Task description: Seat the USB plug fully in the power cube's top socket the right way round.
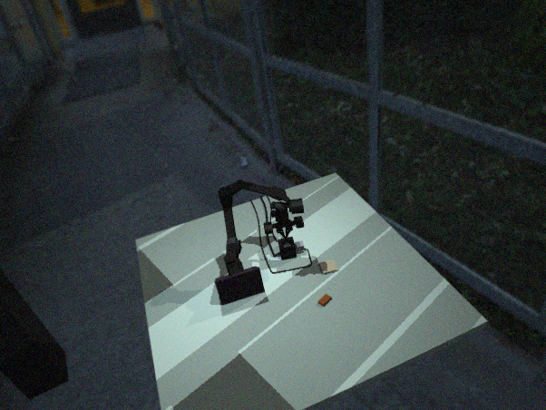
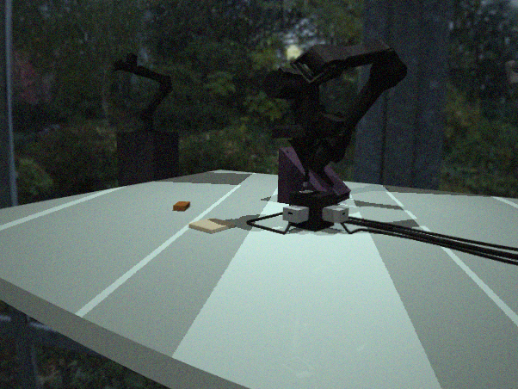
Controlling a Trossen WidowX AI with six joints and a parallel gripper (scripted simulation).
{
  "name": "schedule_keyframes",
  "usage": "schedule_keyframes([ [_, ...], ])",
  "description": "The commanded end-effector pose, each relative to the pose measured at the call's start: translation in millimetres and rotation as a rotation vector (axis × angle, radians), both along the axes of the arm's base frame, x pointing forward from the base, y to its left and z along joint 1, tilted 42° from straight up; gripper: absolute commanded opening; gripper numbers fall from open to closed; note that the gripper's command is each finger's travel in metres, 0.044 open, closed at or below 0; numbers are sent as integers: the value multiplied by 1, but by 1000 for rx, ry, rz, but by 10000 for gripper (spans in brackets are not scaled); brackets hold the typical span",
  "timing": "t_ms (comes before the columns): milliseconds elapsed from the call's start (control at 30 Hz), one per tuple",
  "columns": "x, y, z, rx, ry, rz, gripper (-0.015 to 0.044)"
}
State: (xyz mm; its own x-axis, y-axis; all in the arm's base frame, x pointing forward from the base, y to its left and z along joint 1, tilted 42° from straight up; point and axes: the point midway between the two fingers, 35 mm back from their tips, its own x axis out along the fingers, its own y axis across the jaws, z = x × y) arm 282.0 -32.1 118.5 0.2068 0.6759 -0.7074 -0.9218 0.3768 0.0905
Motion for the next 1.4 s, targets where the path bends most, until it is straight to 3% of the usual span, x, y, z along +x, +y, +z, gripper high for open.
schedule_keyframes([
  [0, 1, 1, 0, 7, -1, -5, 0],
  [1367, 3, 5, -2, 33, -12, -8, 0],
])
